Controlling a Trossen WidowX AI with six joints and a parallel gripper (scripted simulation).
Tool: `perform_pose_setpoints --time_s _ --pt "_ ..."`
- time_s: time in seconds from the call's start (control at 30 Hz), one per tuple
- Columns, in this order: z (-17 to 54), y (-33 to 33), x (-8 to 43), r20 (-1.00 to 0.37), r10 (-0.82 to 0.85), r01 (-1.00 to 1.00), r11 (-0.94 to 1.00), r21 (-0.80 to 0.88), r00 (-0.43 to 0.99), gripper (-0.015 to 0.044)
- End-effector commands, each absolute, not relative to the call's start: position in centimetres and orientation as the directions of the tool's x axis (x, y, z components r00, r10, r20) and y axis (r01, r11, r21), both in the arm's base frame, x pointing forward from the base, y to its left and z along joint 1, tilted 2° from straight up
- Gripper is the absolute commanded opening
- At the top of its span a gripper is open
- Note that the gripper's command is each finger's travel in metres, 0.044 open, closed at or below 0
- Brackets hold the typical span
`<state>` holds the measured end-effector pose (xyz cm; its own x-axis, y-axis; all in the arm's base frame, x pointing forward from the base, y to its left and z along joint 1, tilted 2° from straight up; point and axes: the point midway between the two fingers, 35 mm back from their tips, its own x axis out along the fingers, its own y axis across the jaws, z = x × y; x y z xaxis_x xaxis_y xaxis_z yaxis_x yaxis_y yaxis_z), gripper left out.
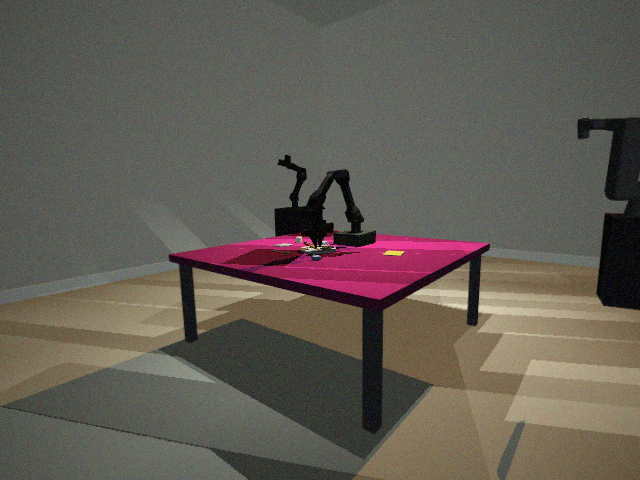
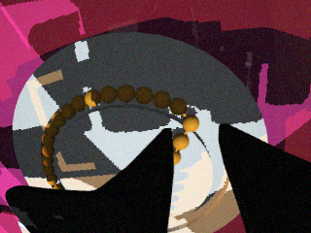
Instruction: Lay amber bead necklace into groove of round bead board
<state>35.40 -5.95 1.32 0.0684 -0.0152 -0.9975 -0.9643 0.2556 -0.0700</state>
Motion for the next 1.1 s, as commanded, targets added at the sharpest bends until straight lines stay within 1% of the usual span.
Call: perform_pose_setpoints --time_s 0.0,0.23,0.37,0.4,1.07 --pt "0.64 -5.96 35.38 -0.998 -0.018 -0.966 0.249 -0.070 0.067 0.0120" --pt "-0.08 -5.94 35.37 -0.998 -0.019 -0.967 0.247 -0.068 0.066 0.0120" --pt "0.14 -5.90 35.37 -0.998 -0.015 -0.965 0.254 -0.066 0.065 0.0015" --pt "0.14 -5.90 35.37 -0.998 -0.015 -0.965 0.254 -0.066 0.065 0.0000" --pt "0.14 -5.90 35.37 -0.998 -0.015 -0.965 0.254 -0.066 0.065 0.0000"
